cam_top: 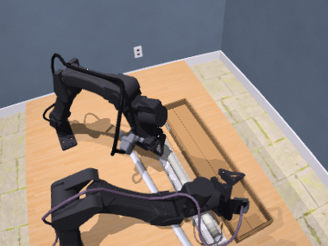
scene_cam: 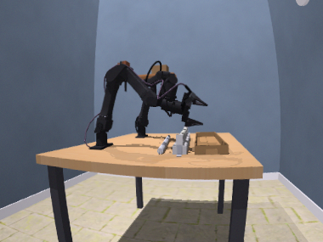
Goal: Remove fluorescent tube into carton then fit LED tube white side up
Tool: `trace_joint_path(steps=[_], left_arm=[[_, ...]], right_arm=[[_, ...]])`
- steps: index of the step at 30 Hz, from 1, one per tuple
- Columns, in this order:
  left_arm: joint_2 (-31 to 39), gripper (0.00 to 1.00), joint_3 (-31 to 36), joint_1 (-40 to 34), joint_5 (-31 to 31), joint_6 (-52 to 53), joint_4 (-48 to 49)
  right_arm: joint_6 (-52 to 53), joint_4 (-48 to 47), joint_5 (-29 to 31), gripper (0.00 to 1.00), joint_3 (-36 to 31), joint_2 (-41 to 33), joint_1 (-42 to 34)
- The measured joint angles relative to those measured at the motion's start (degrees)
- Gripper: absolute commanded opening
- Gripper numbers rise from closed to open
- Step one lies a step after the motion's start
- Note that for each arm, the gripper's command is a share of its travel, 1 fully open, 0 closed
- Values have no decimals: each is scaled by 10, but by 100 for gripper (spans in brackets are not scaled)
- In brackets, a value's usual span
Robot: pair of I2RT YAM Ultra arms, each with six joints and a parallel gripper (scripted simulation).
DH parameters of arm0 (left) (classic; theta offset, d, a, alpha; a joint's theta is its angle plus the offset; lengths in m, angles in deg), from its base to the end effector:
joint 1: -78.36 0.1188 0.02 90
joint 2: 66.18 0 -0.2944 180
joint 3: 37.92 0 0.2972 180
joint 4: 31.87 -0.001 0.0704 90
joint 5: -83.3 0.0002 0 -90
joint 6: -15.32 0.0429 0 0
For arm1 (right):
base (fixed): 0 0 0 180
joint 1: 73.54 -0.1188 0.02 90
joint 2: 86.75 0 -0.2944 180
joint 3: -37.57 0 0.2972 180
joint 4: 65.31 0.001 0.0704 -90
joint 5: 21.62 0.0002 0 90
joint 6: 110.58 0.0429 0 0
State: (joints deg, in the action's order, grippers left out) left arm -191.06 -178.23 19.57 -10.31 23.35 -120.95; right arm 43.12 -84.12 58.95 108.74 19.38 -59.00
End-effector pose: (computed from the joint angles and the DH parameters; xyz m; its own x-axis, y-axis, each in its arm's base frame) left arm 0.2656 -0.4313 0.3307 0.9056 0.4124 0.0991 0.3744 -0.8870 0.2703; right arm 0.4411 -0.1061 0.1998 -0.0338 0.9224 -0.3847 0.2836 0.3780 0.8813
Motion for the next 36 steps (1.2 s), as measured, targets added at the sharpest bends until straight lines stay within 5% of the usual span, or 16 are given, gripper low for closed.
trace_joint_path(steps=[13,14,36], left_arm=[[0,49,0,0,0,0,0],[0,49,0,0,0,0,0],[5,49,21,-2,-16,-22,21]], right_arm=[[0,0,0,100,0,0,0],[0,0,0,49,0,0,0],[14,10,5,49,-11,-6,-7]])
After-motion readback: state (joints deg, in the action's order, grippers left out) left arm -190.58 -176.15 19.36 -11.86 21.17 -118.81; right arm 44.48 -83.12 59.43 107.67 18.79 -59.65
